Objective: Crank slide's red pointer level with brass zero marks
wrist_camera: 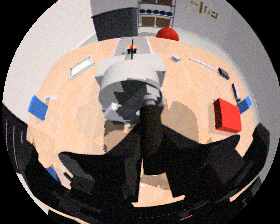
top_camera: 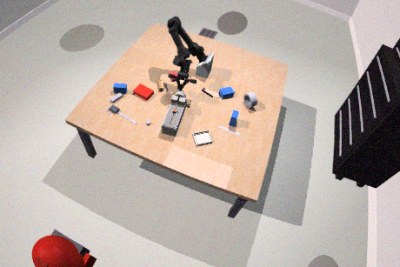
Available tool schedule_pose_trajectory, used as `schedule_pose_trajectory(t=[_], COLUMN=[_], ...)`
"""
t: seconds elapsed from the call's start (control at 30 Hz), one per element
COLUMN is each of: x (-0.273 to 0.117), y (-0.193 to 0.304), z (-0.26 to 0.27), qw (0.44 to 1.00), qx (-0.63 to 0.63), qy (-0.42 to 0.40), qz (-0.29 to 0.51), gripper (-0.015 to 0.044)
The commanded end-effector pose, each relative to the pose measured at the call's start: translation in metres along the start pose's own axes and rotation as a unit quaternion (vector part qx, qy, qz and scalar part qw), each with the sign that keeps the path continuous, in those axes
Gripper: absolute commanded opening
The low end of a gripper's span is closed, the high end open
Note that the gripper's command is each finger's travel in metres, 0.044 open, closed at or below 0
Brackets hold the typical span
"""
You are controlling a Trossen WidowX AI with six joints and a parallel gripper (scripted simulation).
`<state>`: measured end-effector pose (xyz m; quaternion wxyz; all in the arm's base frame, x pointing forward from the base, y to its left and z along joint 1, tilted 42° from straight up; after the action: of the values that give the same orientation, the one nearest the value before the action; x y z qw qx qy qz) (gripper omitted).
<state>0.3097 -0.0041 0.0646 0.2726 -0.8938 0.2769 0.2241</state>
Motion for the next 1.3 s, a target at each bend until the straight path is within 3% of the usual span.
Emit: schedule_pose_trajectory(t=[0.0,0.67,1.2,1.27], x=[0.0006,0.0002,0.0002,-0.0002], y=[0.0007,0.0002,0.0002,-0.0004], z=[-0.0009,-0.0002,-0.0002,-0.0003], qw=[1.0,1.0,1.0,1.0], qx=[-0.002,0.0,0.0,0.0], qy=[0.001,0.0,0.0,0.0], qz=[0.001,0.0,0.0,0.0], gripper=[0.0,0.0,0.042,0.044])
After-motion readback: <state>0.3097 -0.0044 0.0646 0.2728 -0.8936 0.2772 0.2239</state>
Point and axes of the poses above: the point midway between the two fingers, 35 mm back from their tips, its own x axis out along the fingers, its own z axis across the jaws, y = z × x, the point moved 4 cm from there along -x, back along the fingers, and after that the axes turned 12 degrees about -x, right-handed, at the moved point
